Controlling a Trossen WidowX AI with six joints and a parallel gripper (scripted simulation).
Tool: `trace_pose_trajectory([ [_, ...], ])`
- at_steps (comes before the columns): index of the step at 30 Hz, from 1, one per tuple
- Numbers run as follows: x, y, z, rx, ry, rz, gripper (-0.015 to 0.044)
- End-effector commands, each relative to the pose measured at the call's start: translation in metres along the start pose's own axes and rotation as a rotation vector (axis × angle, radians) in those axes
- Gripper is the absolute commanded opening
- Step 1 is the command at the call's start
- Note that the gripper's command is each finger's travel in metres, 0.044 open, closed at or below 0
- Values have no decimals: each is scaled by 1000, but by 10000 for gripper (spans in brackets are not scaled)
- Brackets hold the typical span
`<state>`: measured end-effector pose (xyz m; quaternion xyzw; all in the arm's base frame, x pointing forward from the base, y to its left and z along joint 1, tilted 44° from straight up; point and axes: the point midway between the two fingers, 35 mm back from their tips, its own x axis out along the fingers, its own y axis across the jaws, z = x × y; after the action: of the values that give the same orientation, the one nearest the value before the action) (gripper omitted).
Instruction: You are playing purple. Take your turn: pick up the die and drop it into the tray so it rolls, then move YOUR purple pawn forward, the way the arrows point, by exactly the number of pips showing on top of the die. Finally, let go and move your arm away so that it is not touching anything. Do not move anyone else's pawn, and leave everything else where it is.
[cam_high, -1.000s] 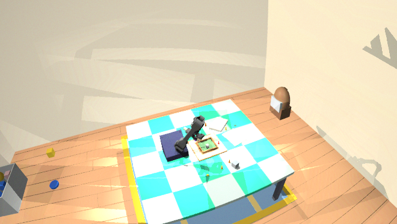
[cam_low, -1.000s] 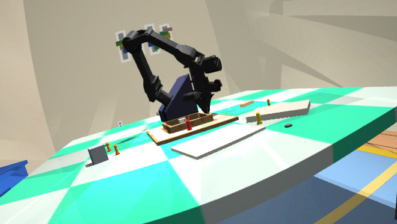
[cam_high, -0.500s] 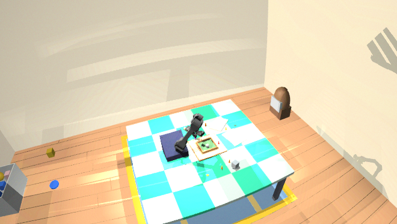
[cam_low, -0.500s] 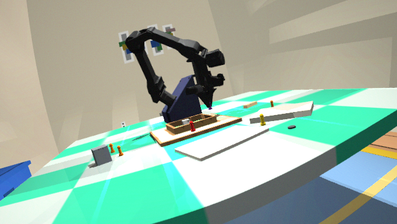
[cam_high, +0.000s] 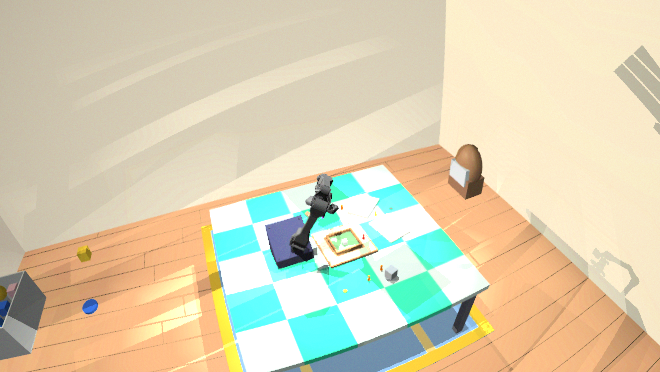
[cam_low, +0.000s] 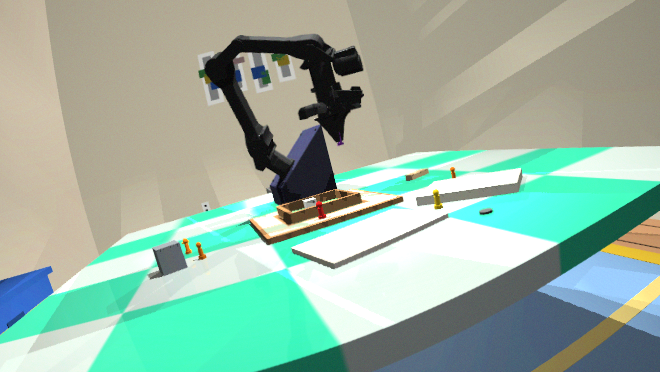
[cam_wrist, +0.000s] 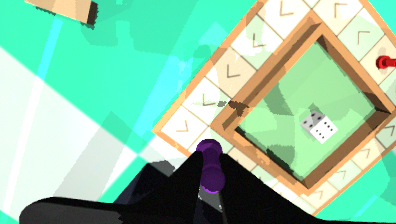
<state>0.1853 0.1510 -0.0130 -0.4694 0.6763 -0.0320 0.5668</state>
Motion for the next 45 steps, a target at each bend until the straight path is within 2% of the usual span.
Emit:
trace_pose_trajectory([
  [1,-4,-4,-3,6,7,5,0],
  [25,23,-111,-53,-10,-29,44,0],
  [45,57,-163,-125,-1,-11,13,0],
])
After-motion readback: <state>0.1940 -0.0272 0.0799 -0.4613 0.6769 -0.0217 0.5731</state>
